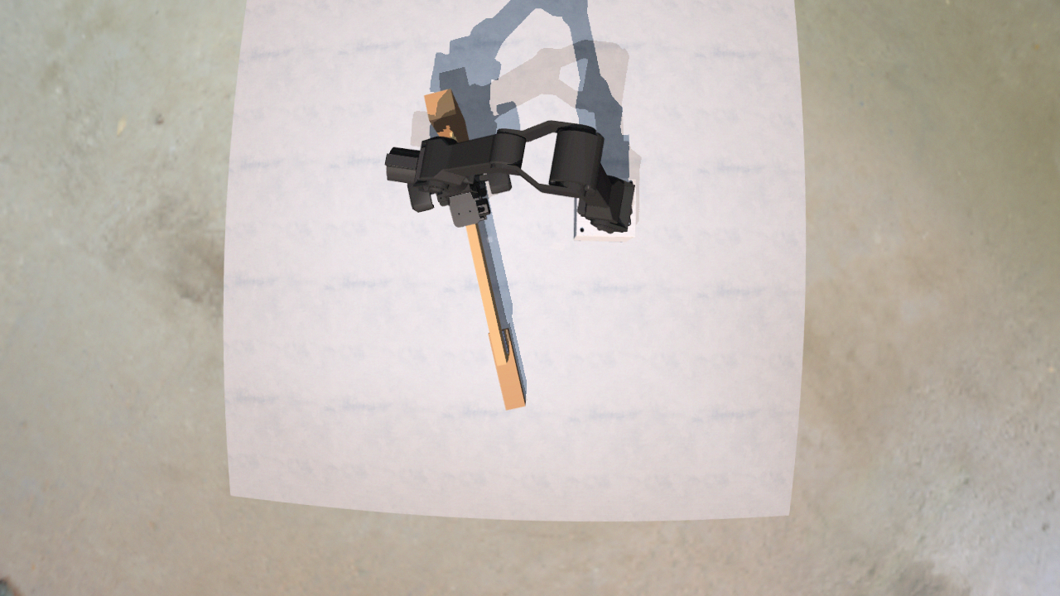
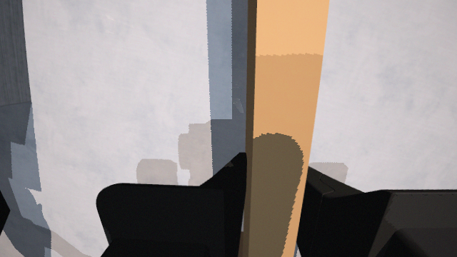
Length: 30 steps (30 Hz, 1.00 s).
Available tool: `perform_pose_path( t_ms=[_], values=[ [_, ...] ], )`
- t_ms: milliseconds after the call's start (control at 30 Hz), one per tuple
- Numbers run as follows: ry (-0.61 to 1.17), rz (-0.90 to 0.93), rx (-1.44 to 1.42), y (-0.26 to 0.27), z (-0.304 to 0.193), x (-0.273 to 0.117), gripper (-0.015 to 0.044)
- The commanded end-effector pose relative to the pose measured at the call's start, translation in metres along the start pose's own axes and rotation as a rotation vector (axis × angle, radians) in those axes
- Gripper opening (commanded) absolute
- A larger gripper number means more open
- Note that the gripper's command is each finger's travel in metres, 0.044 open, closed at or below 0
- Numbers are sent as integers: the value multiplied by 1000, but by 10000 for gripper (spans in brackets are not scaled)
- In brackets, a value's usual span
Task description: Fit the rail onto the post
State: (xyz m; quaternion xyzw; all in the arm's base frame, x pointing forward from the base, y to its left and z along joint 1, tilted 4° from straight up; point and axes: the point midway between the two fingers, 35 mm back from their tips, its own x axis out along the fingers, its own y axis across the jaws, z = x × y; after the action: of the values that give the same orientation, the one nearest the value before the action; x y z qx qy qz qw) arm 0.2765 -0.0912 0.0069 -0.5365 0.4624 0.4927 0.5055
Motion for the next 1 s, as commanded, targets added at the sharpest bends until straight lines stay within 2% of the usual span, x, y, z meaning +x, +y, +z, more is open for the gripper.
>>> perform_pose_path(
  t_ms=[0,967],
  values=[
    [4,-4,-3,-2,-3,-1,0],
    [5,-4,-3,-2,-12,-2,0]
  ],
)
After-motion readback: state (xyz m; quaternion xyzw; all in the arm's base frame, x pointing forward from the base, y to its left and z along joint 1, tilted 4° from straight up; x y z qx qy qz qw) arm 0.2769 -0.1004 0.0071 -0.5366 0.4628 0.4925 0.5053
